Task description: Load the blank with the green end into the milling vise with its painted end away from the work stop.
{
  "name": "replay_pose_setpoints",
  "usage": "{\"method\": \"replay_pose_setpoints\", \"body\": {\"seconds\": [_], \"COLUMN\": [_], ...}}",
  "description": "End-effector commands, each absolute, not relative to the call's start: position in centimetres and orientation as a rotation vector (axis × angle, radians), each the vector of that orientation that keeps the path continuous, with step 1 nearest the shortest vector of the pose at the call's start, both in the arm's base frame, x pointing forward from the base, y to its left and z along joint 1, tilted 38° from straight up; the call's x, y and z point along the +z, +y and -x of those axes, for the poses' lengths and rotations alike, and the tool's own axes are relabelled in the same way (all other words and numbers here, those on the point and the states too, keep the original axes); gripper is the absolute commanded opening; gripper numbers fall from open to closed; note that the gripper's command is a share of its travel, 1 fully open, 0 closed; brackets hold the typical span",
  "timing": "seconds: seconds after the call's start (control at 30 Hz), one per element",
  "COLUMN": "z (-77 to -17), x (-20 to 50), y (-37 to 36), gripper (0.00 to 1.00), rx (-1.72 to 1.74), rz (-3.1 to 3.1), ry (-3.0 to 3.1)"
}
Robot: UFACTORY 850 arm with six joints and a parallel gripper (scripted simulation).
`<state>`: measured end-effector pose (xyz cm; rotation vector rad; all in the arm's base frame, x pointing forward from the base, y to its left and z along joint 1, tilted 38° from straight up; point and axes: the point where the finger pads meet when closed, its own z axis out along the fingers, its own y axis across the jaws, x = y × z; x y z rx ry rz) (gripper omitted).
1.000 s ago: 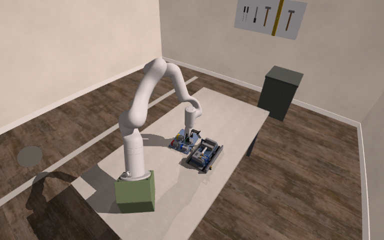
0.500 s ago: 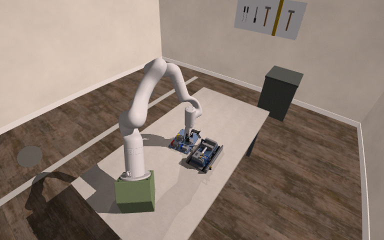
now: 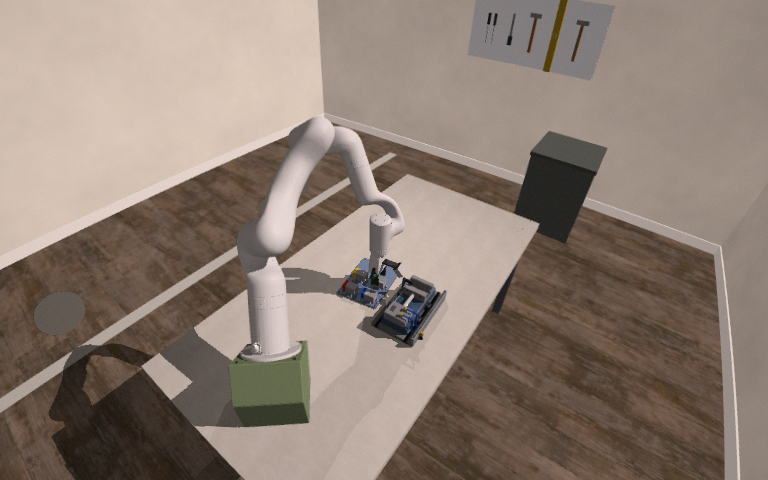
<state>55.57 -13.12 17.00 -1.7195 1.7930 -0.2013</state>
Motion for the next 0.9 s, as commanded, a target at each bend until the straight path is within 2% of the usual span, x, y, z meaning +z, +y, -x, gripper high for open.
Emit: {"method": "replay_pose_setpoints", "body": {"seconds": [0.0, 0.87], "z": [-55.70, -56.20], "x": [16.91, 16.16], "y": [-13.10, -12.80], "gripper": [0.69, 0.69], "rx": [-0.203, -0.203], "rz": [1.719, 1.719], "ry": [1.793, 1.793]}}
